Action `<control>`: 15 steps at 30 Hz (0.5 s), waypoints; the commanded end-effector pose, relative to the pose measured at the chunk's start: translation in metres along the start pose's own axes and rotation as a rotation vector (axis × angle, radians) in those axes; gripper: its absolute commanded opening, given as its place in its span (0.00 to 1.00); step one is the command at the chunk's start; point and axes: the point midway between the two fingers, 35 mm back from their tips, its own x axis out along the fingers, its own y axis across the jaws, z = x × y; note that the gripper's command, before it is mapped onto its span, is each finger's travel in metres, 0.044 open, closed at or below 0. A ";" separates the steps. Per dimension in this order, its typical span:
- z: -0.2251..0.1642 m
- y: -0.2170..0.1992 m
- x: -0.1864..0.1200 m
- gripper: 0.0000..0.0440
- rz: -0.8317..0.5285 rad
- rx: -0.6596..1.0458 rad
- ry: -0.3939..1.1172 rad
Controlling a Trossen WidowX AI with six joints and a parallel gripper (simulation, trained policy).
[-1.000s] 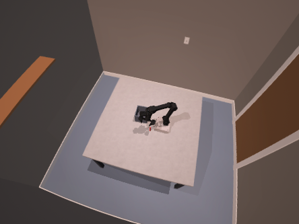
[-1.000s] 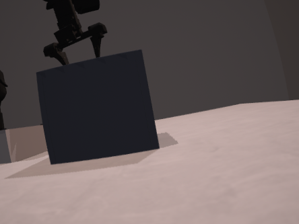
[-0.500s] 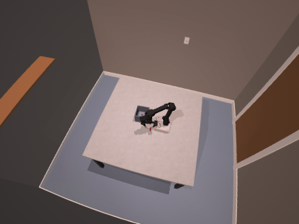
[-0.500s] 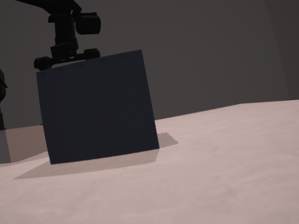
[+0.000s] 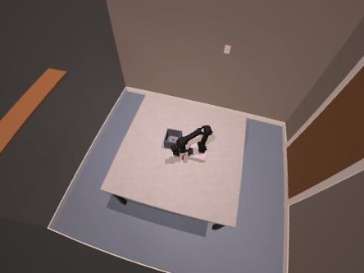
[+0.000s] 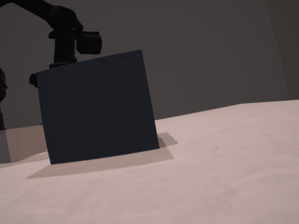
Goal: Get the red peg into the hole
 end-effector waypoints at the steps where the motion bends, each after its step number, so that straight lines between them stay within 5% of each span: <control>1: 0.005 -0.001 0.012 0.97 -0.009 -0.013 -0.018; 15: 0.012 -0.001 0.047 0.79 -0.007 -0.015 -0.038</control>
